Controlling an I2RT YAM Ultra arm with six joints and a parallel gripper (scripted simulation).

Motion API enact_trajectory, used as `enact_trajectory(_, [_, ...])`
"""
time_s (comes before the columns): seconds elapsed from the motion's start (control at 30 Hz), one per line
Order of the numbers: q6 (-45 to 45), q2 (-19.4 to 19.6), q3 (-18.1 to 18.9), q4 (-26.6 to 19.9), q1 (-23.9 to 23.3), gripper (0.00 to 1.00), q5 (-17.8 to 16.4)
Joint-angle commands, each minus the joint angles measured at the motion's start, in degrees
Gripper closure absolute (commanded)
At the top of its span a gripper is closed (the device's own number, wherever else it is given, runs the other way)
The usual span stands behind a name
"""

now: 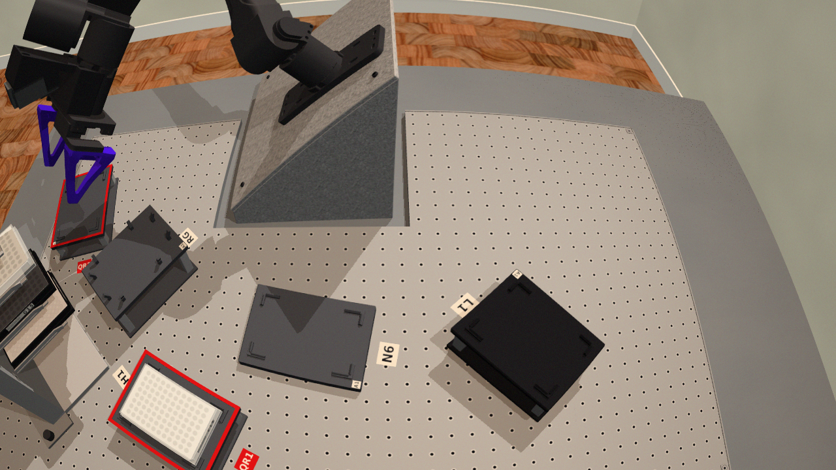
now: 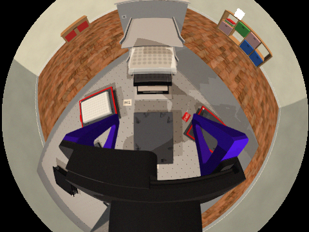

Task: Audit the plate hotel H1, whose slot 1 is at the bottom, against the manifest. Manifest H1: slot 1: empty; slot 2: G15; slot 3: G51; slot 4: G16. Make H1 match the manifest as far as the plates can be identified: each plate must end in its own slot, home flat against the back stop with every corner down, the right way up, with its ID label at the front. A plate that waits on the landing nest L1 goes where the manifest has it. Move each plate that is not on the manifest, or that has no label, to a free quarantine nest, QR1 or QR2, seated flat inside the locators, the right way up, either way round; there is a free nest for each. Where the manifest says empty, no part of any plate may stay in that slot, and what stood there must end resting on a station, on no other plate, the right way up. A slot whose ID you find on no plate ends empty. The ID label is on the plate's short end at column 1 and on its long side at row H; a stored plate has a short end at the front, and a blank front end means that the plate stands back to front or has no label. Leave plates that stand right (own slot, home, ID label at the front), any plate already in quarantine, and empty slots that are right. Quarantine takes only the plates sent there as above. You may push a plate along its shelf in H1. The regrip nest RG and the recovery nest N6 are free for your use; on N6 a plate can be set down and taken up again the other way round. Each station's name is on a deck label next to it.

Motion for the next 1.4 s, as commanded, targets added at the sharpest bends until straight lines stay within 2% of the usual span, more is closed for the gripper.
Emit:
enact_trajectory(0.0, [-0.5, -0.1, 0.1, 1.1, 0.0, 0.00, -1.5])
enact_trajectory(0.5, [-2.7, 0.0, -4.5, 7.3, -6.0, 0.00, -7.4])
enact_trajectory(1.07, [-3.7, 6.1, -1.0, 10.6, -9.1, 0.00, -10.3])
enact_trajectory(1.37, [-3.8, 7.4, -0.2, 11.2, -9.7, 0.00, -10.9])
